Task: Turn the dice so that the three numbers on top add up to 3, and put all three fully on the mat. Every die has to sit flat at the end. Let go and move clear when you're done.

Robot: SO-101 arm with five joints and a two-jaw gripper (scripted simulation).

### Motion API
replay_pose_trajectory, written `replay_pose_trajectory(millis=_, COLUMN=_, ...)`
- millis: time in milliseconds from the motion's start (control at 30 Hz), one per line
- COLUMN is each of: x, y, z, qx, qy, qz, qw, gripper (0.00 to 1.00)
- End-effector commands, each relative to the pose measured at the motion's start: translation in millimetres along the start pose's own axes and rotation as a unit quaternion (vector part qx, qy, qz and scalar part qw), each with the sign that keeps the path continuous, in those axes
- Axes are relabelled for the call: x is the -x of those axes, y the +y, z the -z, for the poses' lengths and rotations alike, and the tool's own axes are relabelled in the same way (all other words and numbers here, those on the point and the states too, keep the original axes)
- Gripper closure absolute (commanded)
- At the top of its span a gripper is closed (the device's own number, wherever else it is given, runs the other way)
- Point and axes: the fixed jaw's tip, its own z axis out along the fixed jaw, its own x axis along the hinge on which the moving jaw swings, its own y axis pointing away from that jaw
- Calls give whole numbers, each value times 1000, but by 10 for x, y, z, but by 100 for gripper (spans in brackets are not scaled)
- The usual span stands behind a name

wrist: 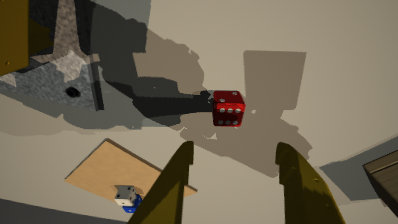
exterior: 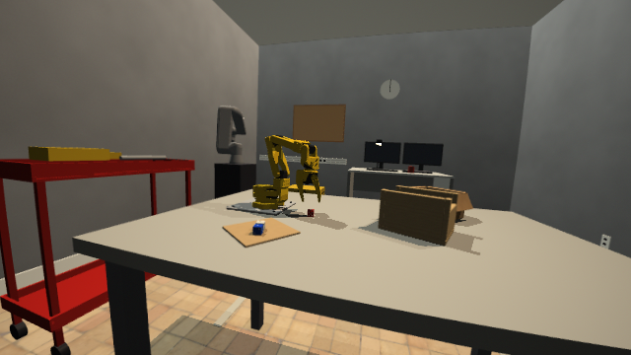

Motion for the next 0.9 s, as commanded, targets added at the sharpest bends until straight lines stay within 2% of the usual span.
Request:
replay_pose_trajectory(millis=0, x=15, y=-7, z=-61, qx=3, qy=-3, qz=9, qw=1000, gripper=72)
replay_pose_trajectory(millis=100, x=15, y=-8, z=-75, qx=3, qy=-3, qz=9, qw=1000, gripper=72)
replay_pose_trajectory(millis=600, x=19, y=-4, z=-336, qx=3, qy=-3, qz=9, qw=1000, gripper=72)
replay_pose_trajectory(millis=867, x=26, y=4, z=-401, qx=3, qy=-3, qz=9, qw=1000, gripper=72)
